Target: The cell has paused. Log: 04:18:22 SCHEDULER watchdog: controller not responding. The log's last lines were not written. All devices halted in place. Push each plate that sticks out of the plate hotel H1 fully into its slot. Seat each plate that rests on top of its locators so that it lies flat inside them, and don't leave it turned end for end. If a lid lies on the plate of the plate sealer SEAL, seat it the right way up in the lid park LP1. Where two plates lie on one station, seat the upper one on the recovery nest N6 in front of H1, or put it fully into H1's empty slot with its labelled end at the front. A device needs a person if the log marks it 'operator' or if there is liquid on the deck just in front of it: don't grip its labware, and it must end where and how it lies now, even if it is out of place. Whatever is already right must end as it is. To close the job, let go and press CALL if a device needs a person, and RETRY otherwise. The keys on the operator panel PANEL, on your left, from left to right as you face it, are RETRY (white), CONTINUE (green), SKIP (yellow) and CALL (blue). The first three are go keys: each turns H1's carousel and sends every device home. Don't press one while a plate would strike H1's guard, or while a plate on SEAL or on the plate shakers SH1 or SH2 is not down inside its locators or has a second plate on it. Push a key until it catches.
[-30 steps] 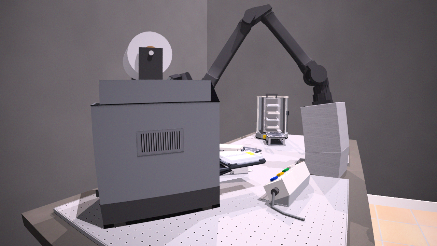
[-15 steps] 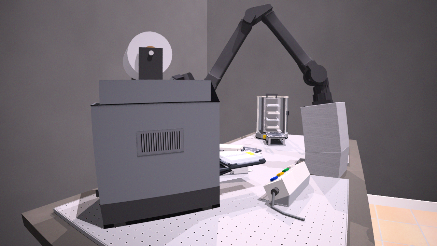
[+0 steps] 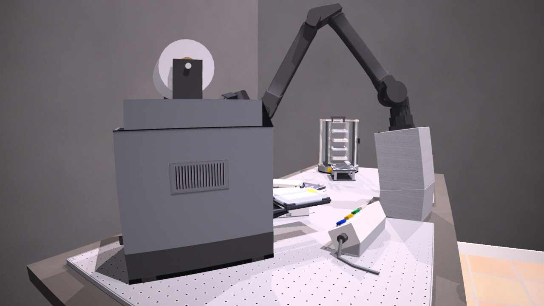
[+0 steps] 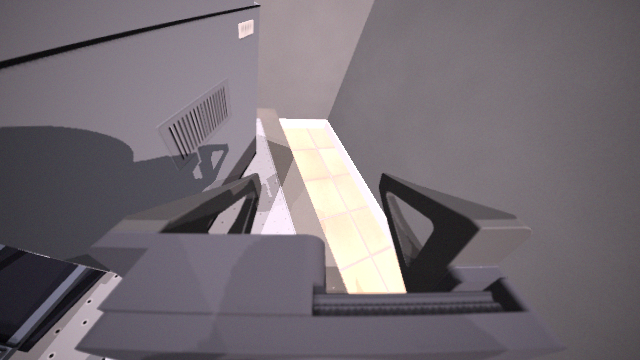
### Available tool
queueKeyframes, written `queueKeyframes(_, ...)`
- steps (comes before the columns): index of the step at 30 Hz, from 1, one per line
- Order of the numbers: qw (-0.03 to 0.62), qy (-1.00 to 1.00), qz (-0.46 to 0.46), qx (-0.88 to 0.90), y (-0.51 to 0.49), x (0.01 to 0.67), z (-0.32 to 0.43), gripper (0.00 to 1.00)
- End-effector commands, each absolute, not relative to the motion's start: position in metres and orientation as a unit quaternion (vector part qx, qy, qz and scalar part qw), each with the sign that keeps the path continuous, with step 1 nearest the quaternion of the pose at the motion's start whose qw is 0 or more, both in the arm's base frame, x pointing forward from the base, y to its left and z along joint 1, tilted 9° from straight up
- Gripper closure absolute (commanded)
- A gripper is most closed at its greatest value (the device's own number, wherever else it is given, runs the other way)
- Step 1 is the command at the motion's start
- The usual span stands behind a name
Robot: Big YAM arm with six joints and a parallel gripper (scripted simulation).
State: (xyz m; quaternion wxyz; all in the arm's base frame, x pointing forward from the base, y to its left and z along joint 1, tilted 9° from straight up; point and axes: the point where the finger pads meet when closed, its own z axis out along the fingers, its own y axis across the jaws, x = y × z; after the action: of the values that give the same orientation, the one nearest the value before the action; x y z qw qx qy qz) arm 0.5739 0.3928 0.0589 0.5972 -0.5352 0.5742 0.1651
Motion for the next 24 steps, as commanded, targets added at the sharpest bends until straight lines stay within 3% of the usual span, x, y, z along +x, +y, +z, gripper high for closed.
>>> queueKeyframes(1, 0.618, 0.558, 0.154, -0.532, 0.383, 0.575, 0.084, 0.0)
queueKeyframes(24, 0.617, 0.558, 0.154, -0.533, 0.36, 0.54, 0.077, 0.0)
